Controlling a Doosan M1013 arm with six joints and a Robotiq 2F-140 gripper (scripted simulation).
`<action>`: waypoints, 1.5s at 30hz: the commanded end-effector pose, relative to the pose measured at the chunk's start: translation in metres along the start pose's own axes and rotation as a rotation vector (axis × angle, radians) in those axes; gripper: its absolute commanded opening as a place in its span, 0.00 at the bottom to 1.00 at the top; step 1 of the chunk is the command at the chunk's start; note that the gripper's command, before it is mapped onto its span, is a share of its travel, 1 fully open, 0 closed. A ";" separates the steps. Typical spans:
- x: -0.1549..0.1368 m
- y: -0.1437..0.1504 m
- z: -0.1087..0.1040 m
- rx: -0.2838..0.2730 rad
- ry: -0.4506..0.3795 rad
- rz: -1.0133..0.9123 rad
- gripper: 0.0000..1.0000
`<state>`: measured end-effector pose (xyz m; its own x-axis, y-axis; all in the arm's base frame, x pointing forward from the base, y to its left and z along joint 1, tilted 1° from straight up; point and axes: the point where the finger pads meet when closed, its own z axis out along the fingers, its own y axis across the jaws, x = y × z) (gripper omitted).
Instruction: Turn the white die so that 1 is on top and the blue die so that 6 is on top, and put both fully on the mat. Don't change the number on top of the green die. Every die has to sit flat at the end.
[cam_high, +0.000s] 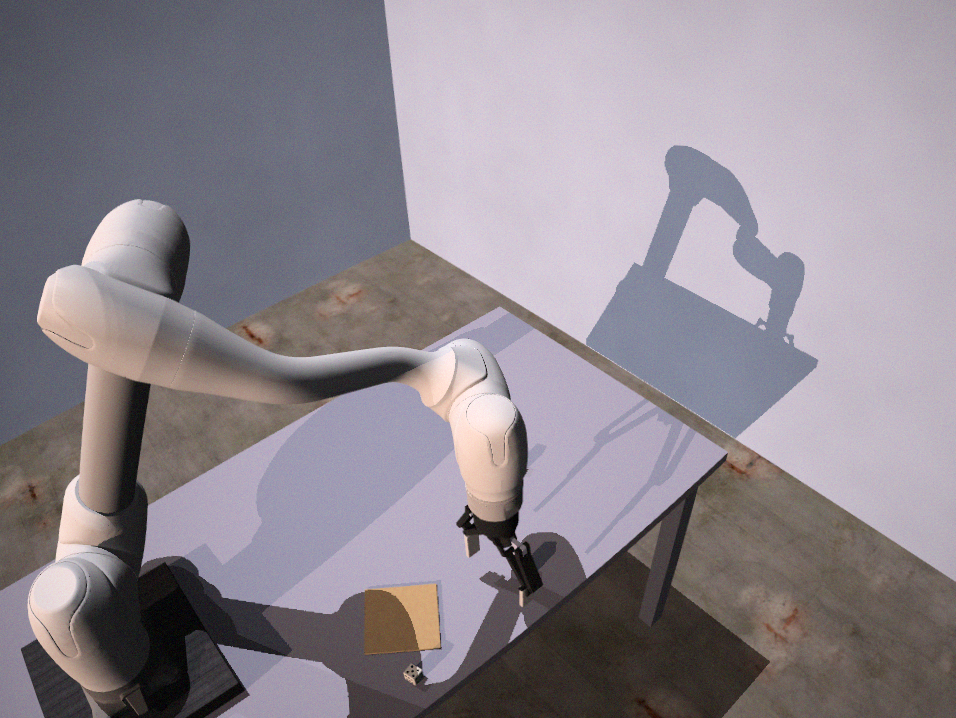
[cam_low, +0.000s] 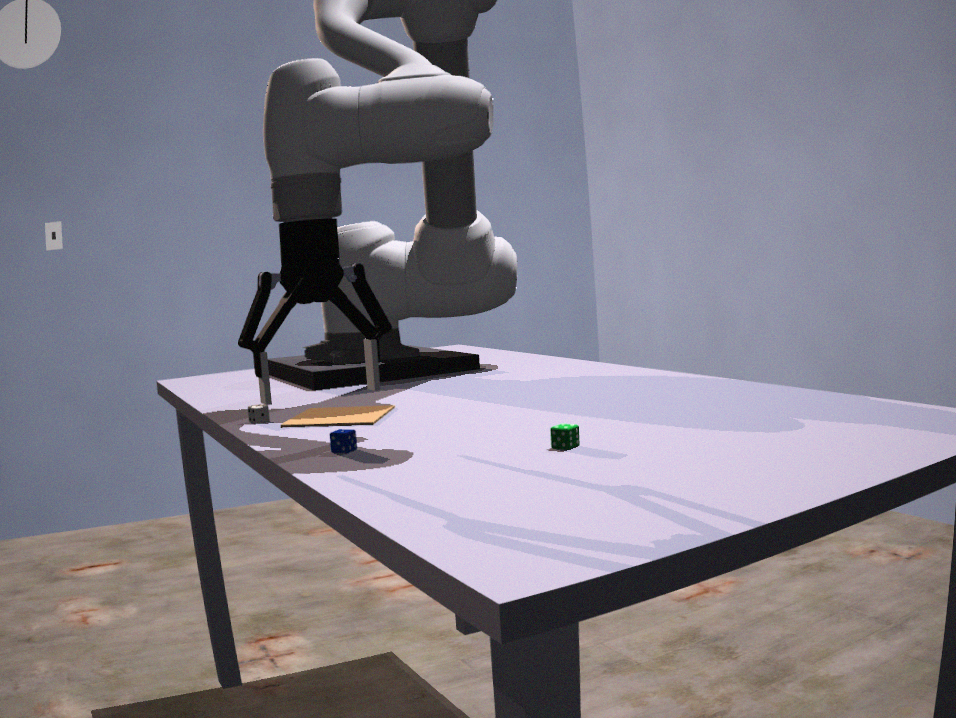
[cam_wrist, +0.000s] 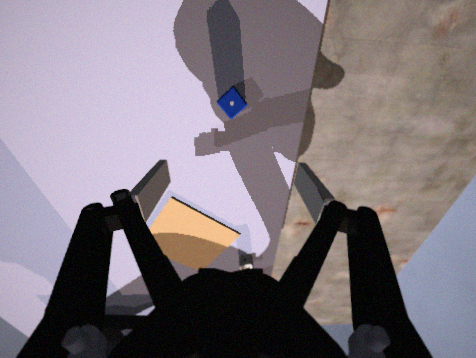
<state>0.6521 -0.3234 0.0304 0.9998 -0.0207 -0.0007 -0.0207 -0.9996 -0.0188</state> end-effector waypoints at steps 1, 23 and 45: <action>0.017 -0.001 0.000 0.000 -0.002 0.000 1.00; 0.095 -0.009 0.000 0.000 -0.002 0.000 1.00; 0.095 -0.009 0.000 0.000 -0.002 0.000 1.00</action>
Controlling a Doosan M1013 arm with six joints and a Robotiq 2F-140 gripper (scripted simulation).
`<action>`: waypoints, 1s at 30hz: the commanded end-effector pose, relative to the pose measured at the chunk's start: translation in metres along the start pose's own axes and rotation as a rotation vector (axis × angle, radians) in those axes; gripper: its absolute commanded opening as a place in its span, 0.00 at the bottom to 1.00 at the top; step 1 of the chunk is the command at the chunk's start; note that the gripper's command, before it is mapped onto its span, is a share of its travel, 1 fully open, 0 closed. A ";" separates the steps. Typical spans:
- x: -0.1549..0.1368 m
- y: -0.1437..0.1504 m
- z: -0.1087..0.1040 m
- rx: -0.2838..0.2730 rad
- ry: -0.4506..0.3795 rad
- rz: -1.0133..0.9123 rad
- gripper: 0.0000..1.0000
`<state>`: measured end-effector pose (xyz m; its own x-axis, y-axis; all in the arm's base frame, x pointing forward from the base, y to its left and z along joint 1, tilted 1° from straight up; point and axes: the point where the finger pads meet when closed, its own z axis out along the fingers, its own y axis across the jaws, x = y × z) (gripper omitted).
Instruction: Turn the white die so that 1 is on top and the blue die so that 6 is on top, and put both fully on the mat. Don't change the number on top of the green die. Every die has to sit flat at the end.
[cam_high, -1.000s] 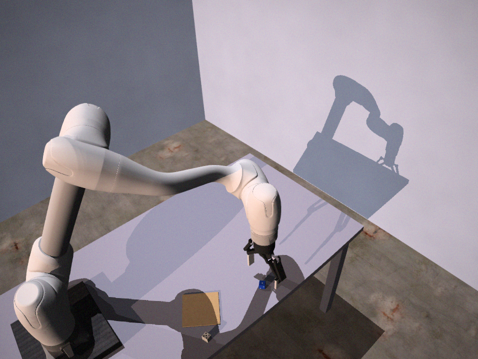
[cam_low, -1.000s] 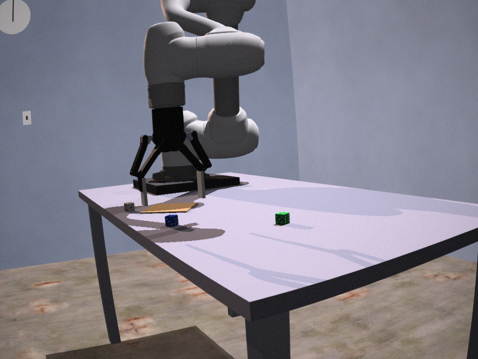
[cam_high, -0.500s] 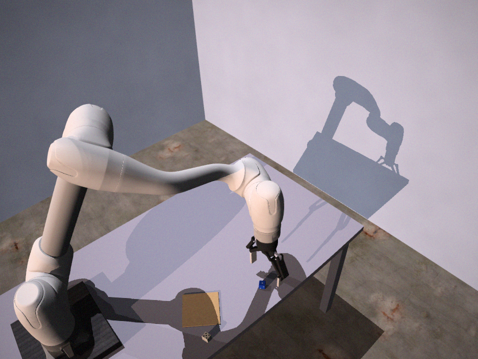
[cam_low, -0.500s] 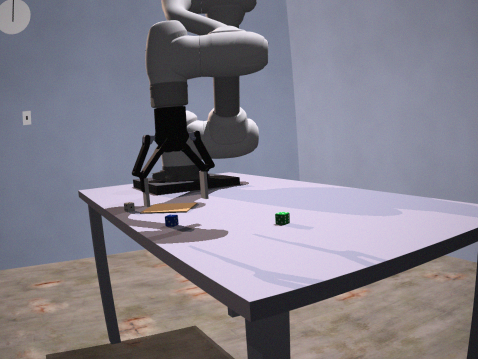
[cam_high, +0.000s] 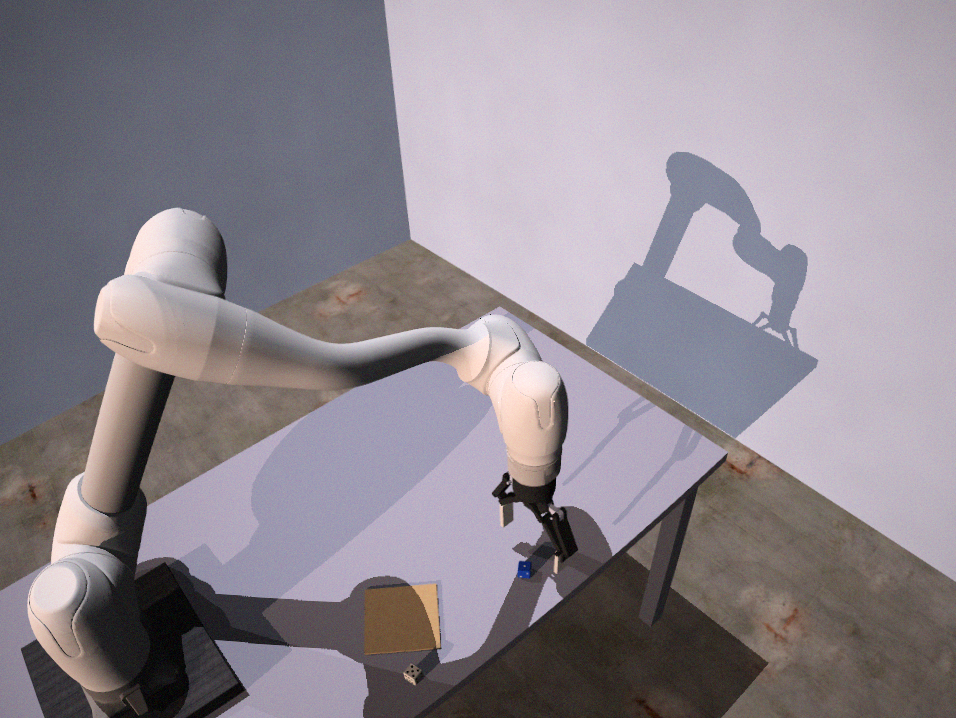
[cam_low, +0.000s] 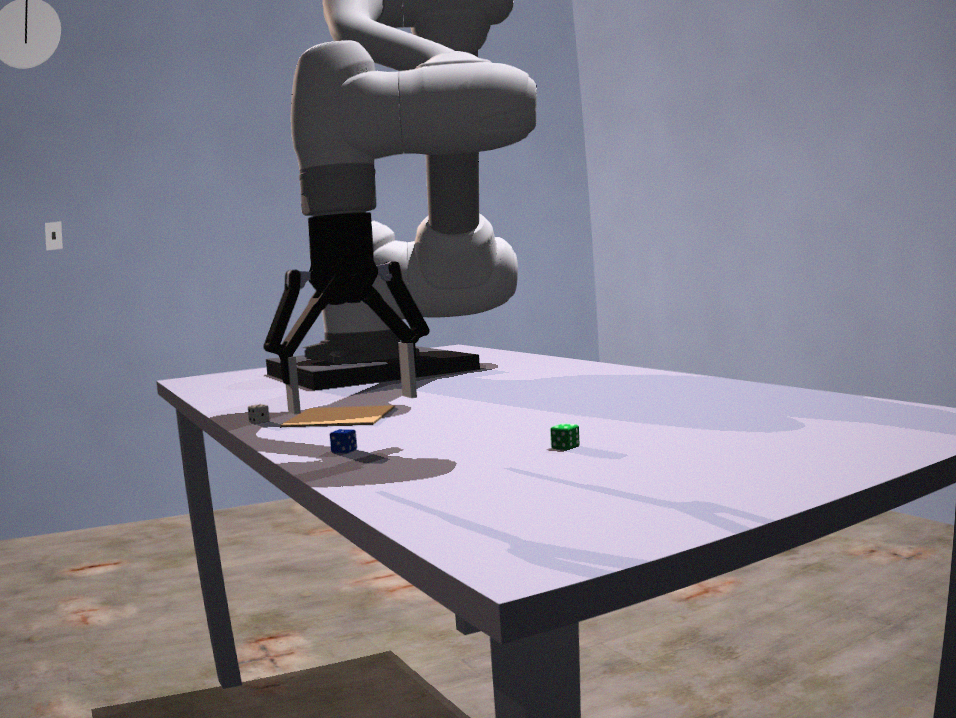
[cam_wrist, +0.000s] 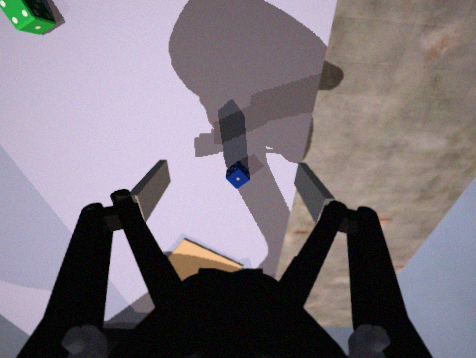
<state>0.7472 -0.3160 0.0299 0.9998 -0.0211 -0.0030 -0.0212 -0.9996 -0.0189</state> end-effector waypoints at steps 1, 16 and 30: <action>0.000 0.000 0.000 0.000 0.000 0.000 1.00; 0.000 0.000 0.000 0.000 0.000 0.000 1.00; 0.007 -0.009 0.000 0.000 0.000 0.000 1.00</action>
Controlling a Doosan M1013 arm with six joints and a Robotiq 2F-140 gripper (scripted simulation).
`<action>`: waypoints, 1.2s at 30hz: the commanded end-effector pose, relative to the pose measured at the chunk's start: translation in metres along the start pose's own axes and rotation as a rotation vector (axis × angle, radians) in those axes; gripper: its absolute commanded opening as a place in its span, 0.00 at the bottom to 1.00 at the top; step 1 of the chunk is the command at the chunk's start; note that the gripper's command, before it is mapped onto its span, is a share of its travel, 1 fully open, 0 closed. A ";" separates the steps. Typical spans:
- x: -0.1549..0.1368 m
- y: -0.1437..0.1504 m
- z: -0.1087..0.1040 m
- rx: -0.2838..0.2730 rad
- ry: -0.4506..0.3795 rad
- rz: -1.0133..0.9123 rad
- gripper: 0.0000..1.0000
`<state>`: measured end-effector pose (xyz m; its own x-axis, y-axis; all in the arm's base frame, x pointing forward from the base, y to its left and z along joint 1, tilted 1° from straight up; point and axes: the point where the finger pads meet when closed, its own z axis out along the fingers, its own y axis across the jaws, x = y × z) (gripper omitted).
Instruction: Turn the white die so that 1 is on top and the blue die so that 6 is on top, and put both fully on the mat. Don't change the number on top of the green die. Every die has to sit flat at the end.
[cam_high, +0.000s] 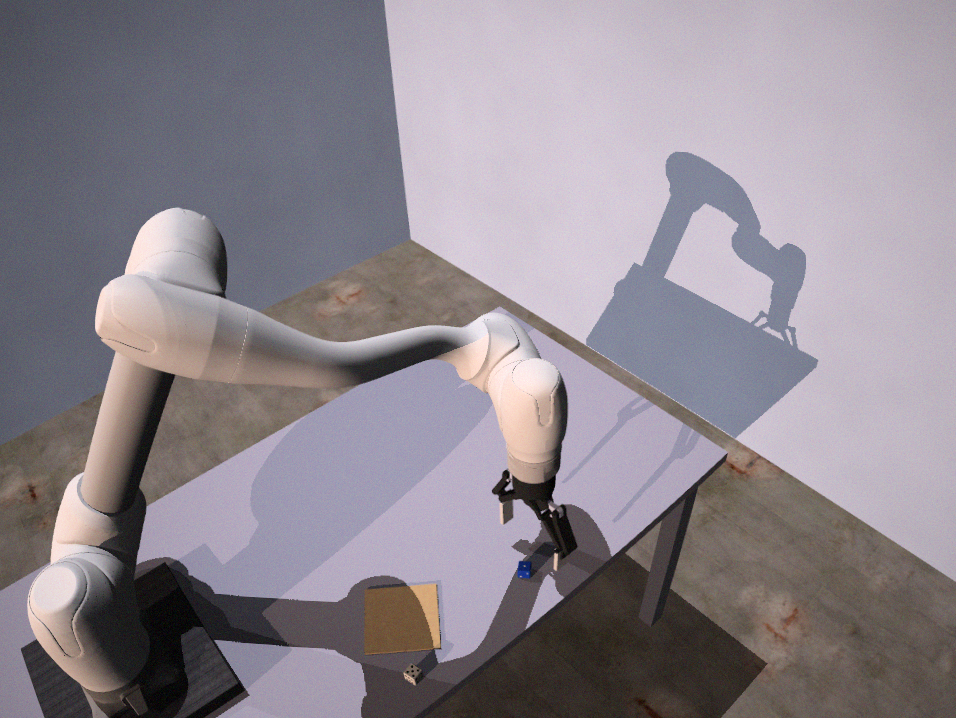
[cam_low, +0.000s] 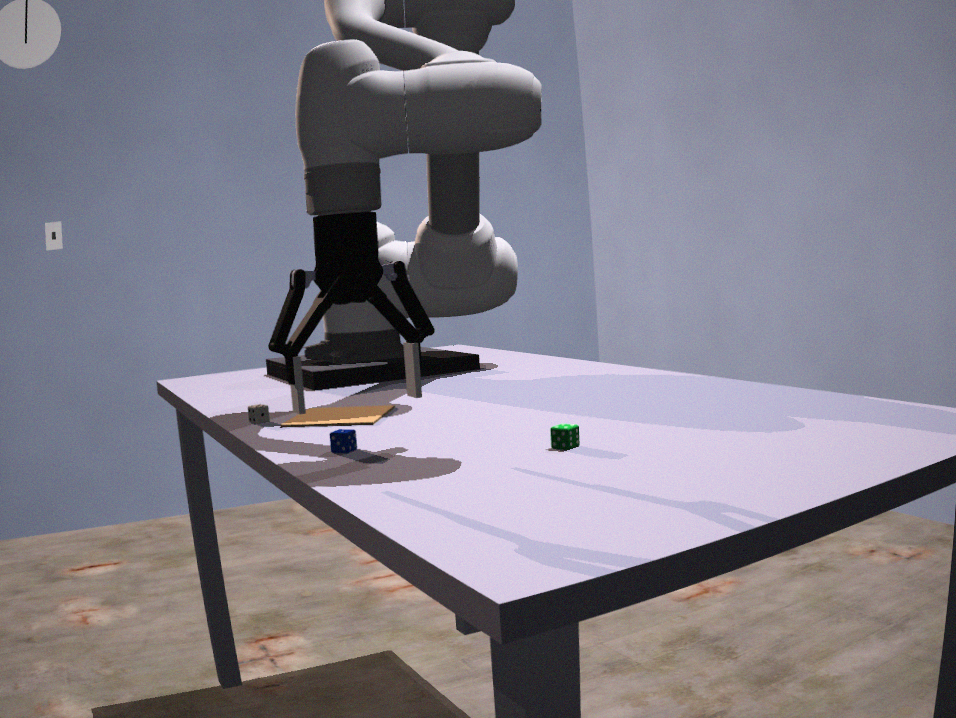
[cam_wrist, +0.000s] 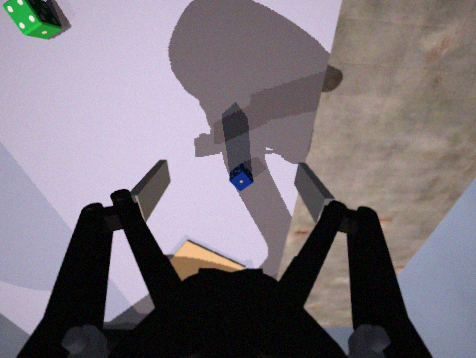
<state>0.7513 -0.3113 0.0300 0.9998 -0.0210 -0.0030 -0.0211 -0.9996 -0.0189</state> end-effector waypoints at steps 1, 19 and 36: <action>0.006 -0.007 0.000 0.000 0.000 0.000 1.00; 0.078 -0.093 0.000 0.000 0.000 0.000 1.00; 0.155 -0.186 0.000 0.000 0.000 0.000 1.00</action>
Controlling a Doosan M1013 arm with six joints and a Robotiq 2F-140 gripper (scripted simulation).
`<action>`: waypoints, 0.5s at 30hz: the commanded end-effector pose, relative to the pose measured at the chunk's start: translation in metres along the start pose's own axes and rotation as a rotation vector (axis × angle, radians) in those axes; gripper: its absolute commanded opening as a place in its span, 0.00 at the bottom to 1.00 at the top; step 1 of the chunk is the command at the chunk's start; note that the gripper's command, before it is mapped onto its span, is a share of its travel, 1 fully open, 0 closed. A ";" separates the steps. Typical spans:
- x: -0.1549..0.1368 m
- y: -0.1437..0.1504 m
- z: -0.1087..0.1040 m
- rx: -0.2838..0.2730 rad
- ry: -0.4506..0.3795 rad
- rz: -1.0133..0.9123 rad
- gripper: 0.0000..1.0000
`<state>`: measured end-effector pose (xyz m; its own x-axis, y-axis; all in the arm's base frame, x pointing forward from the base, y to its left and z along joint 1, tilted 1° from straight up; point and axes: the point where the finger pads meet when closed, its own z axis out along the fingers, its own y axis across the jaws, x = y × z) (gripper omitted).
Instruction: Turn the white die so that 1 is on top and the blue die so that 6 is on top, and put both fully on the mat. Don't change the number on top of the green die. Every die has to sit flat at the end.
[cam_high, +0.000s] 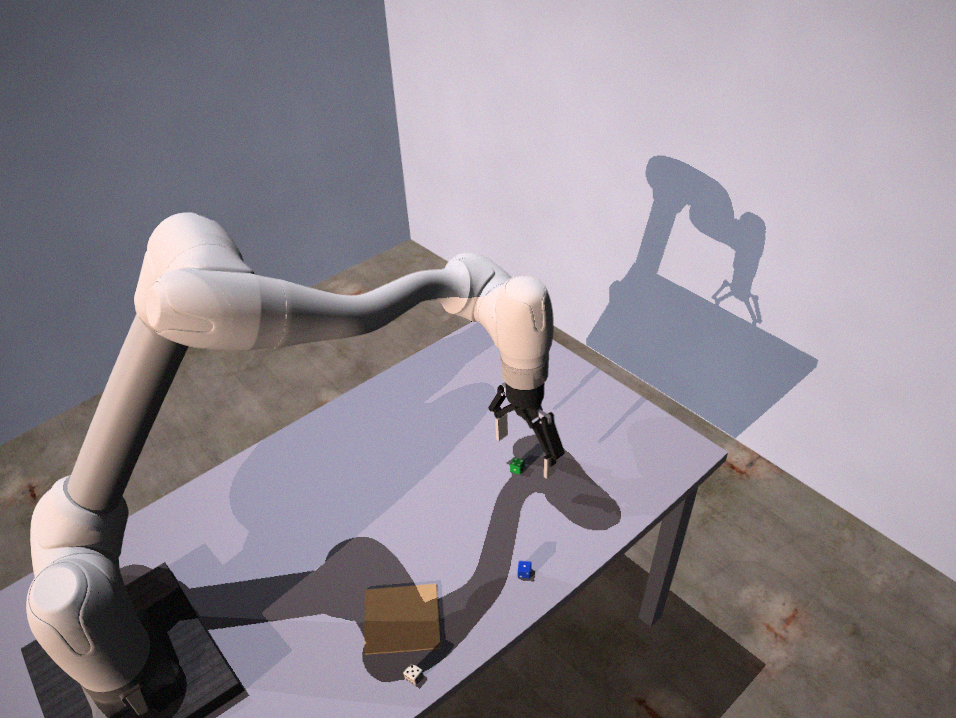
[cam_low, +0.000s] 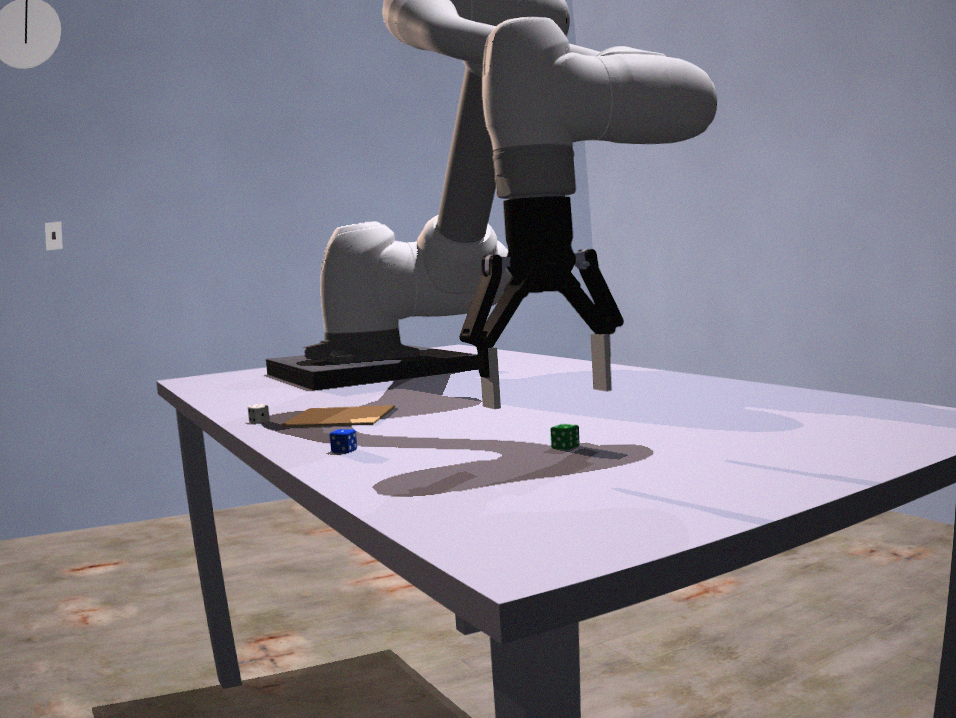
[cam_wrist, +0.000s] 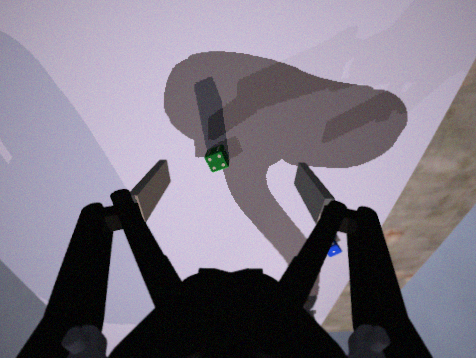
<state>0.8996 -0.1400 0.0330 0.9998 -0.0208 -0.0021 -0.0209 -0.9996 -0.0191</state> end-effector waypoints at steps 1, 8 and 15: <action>0.013 -0.015 0.000 0.000 -0.001 0.000 1.00; 0.023 -0.027 0.000 0.000 -0.001 0.000 1.00; 0.024 -0.028 0.000 0.000 -0.001 0.000 1.00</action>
<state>0.9242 -0.1126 0.0333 0.9998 -0.0211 -0.0030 -0.0212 -0.9996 -0.0188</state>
